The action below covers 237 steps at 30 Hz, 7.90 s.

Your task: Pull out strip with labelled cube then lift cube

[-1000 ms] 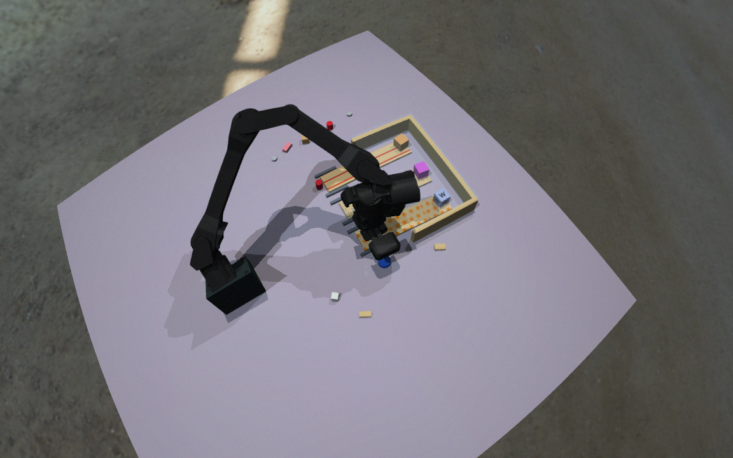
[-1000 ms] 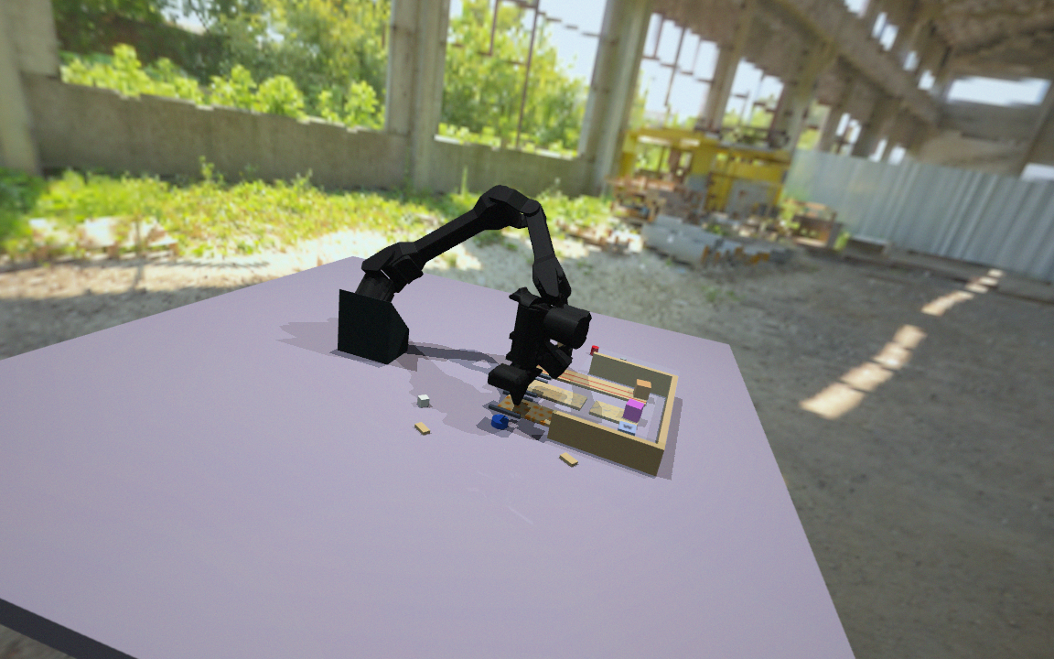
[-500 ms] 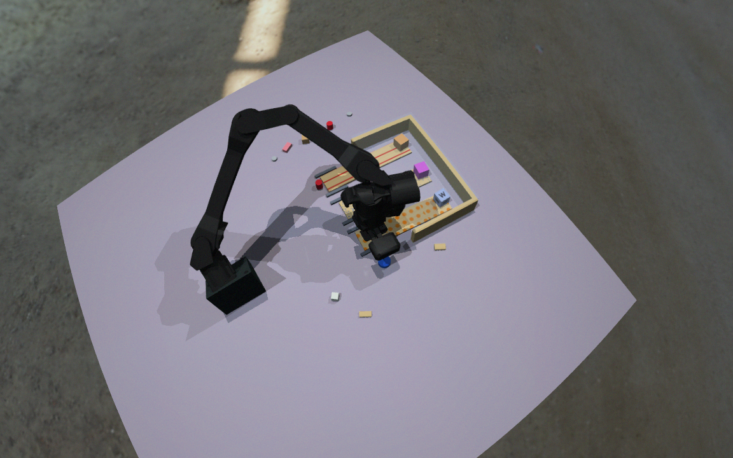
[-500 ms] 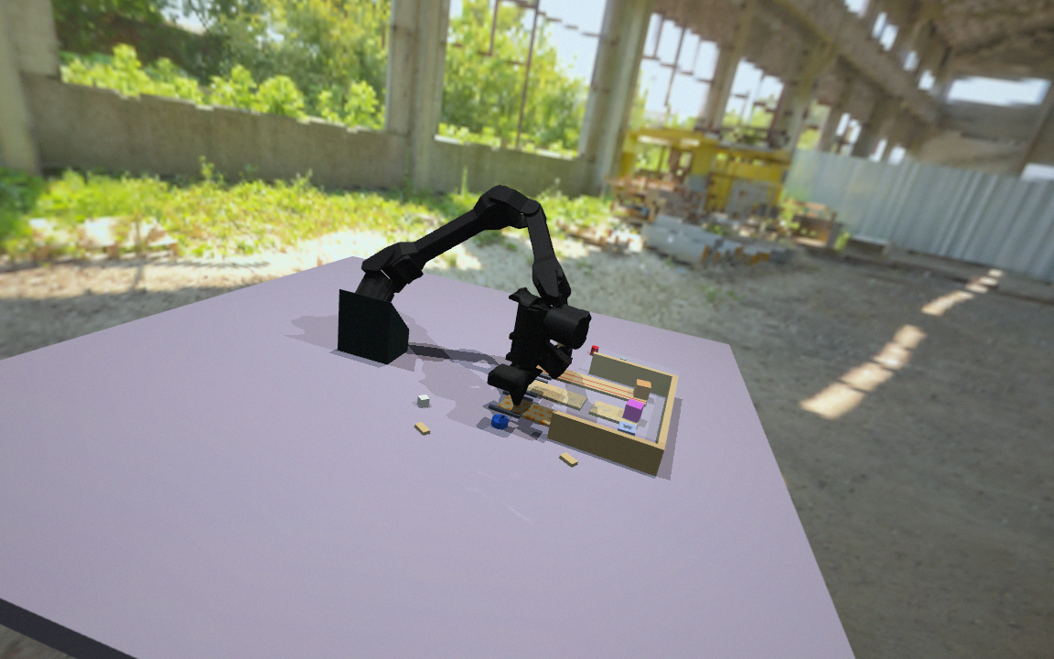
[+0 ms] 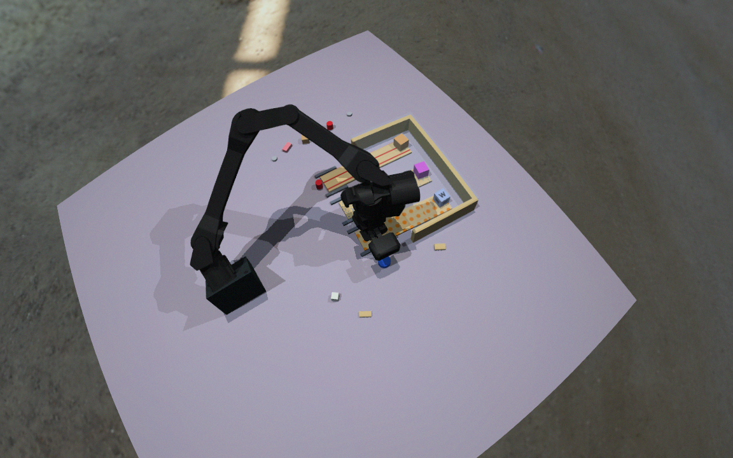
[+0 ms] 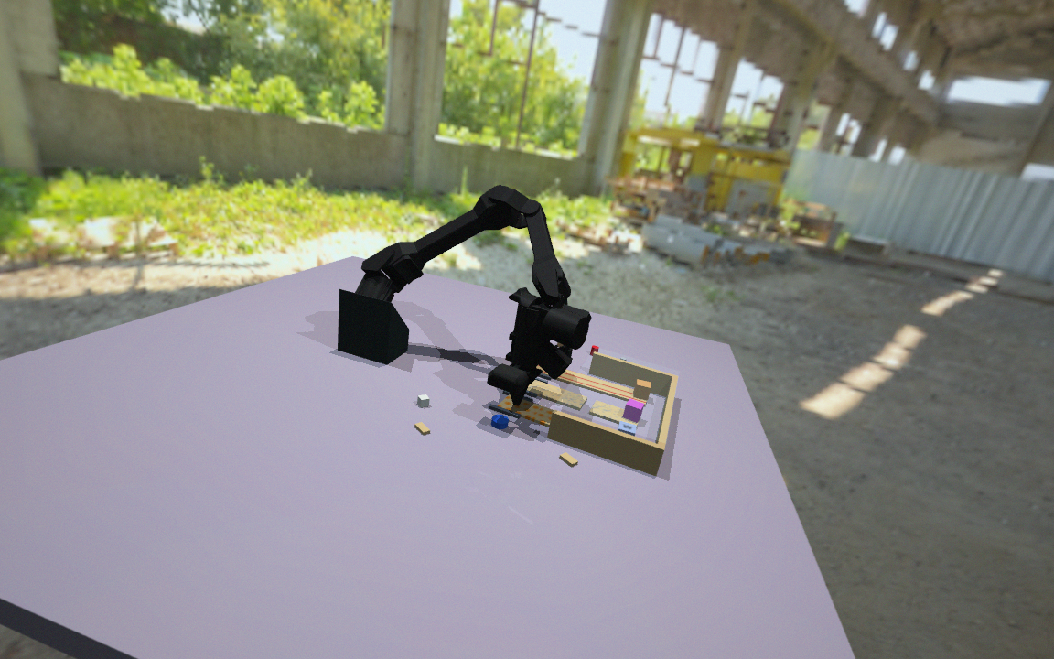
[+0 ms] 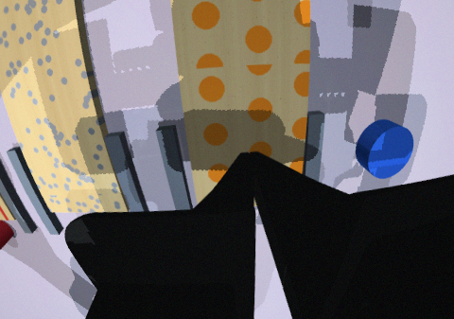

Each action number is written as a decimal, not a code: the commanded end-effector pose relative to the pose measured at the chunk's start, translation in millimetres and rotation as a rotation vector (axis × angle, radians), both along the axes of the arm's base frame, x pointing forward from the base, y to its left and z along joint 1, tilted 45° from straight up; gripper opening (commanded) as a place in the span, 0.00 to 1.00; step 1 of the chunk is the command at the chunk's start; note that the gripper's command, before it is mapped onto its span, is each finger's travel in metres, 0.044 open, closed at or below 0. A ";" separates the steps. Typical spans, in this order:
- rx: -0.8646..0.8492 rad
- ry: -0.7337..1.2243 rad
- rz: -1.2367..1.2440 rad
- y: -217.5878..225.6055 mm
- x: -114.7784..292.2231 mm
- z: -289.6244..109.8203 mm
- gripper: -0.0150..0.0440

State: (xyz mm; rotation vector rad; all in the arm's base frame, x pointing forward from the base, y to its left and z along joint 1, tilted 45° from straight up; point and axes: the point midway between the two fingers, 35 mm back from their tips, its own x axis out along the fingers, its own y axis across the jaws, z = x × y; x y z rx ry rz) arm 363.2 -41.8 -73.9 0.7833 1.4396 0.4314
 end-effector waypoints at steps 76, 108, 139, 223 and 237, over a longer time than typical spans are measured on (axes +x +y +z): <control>0.004 0.006 -0.002 20.8 -85.8 -2.4 0.25; 0.005 0.009 -0.002 28.9 -126.8 -1.4 0.25; 0.005 0.011 -0.002 36.3 -164.8 -0.2 0.25; -0.014 -0.091 0.099 -11.2 -108.2 32.6 1.00; -0.015 -0.094 0.099 -22.3 -67.9 35.4 1.00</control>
